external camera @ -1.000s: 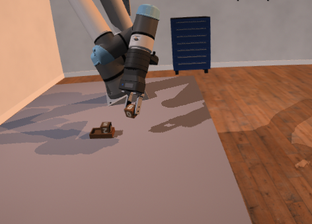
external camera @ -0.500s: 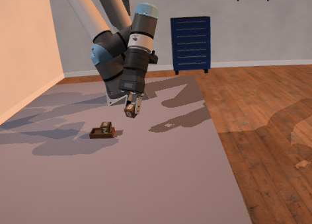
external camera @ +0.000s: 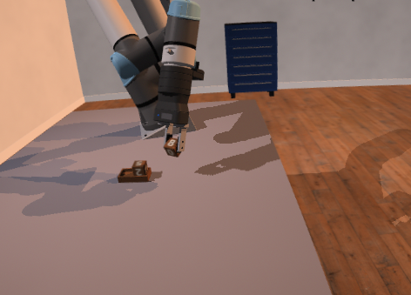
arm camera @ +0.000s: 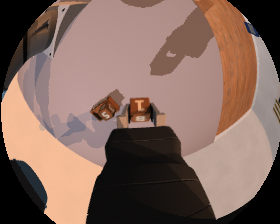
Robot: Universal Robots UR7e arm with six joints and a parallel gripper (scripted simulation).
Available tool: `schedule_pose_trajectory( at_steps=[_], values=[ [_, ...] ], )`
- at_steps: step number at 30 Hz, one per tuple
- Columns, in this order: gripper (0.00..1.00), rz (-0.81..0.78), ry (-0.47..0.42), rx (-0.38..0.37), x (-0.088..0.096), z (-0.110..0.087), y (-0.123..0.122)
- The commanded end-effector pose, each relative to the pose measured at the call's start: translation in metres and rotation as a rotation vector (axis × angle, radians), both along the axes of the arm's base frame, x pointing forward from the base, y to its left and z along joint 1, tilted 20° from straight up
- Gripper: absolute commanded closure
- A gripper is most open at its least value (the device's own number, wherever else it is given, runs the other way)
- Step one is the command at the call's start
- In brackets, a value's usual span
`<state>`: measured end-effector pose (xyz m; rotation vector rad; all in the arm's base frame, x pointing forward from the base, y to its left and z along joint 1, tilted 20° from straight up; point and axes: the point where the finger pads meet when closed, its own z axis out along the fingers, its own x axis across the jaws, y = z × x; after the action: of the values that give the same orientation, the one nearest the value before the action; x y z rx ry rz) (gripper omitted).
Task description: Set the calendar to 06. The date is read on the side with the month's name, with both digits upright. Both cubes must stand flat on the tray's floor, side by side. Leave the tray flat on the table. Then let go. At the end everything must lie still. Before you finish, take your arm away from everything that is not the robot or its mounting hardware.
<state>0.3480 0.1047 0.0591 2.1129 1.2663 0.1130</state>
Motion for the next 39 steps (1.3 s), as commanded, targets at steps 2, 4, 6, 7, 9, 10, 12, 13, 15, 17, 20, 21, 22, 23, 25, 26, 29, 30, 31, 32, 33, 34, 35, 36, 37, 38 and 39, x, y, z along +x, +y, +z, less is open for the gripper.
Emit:
schedule_pose_trajectory(
  at_steps=[2, 4, 6, 7, 9, 10, 12, 13, 15, 17, 20, 21, 22, 23, 25, 26, 29, 30, 31, 32, 33, 34, 35, 36, 37, 38, 39],
  values=[
    [0.4, -0.019, 0.056, 0.041, 0.0001, 0.0022, -0.0002],
    [0.4, -0.025, 0.072, 0.053, -0.0003, 0.003, -0.0003],
    [0.4, -0.029, 0.083, 0.061, -0.0007, 0.0036, -0.0003],
    [0.4, -0.031, 0.087, 0.064, -0.0008, 0.0039, -0.0003],
    [0.4, -0.032, 0.091, 0.068, -0.001, 0.0042, -0.0003],
    [0.4, -0.033, 0.092, 0.068, -0.001, 0.0042, -0.0003],
    [0.4, -0.033, 0.092, 0.068, -0.001, 0.0042, -0.0003],
    [0.4, -0.033, 0.093, 0.069, -0.001, 0.0043, -0.0003],
    [0.4, -0.033, 0.093, 0.069, -0.001, 0.0043, -0.0004],
    [0.4, -0.034, 0.096, 0.07, -0.0009, 0.0041, -0.0004],
    [0.4, -0.038, 0.114, 0.08, -0.0004, 0.0036, -0.0005],
    [0.4, -0.041, 0.124, 0.085, -0.0001, 0.0033, -0.0006],
    [0.4, -0.044, 0.135, 0.092, 0.0002, 0.003, -0.0007],
    [0.4, -0.047, 0.148, 0.099, 0.0005, 0.0027, -0.0008],
    [0.4, -0.056, 0.178, 0.117, 0.0011, 0.0024, -0.001],
    [0.4, -0.061, 0.194, 0.127, 0.0013, 0.0024, -0.0011],
    [0.4, -0.065, 0.21, 0.138, 0.0015, 0.0024, -0.0012],
    [0.4, -0.07, 0.226, 0.148, 0.0016, 0.0026, -0.0013],
    [0.4, -0.075, 0.241, 0.159, 0.0016, 0.0029, -0.0014],
    [0.4, -0.08, 0.255, 0.168, 0.0017, 0.0033, -0.0015],
    [0.4, -0.084, 0.267, 0.177, 0.0017, 0.0036, -0.0015],
    [0.4, -0.088, 0.278, 0.186, 0.0016, 0.0041, -0.0016],
    [0.4, -0.091, 0.287, 0.192, 0.0016, 0.0044, -0.0016],
    [0.4, -0.093, 0.294, 0.198, 0.0015, 0.0048, -0.0016],
    [0.4, -0.095, 0.299, 0.202, 0.0015, 0.005, -0.0016],
    [0.4, -0.097, 0.303, 0.205, 0.0015, 0.0052, -0.0016],
    [0.4, -0.097, 0.305, 0.206, 0.0014, 0.0053, -0.0016]
  ],
)
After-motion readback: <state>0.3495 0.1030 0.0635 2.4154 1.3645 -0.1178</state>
